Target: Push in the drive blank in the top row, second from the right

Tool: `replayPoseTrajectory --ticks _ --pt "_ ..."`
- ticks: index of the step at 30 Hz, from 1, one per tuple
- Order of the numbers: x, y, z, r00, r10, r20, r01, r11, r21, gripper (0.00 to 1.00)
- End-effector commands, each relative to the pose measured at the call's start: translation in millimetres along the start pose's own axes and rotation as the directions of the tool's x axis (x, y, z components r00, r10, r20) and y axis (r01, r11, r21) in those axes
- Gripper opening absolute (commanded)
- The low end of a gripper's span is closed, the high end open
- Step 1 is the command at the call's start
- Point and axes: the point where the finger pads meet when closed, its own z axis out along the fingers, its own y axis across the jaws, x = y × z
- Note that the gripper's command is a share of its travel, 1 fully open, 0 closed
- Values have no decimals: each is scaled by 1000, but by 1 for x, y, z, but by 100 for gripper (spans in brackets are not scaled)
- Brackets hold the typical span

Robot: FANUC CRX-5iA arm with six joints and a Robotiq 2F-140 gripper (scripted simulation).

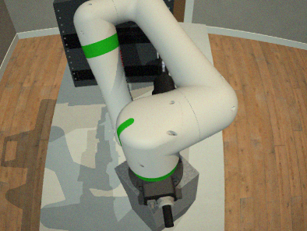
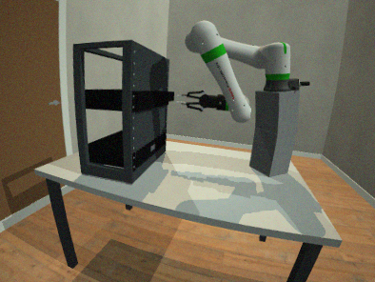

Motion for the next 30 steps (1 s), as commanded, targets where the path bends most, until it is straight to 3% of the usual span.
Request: replayPoseTrajectory --ticks 1,30 --pt "0 1 0 1000 0 0 0 1000 -1 10" --pt "5 2 -1 1000 0 0 0 1000 -1 10"
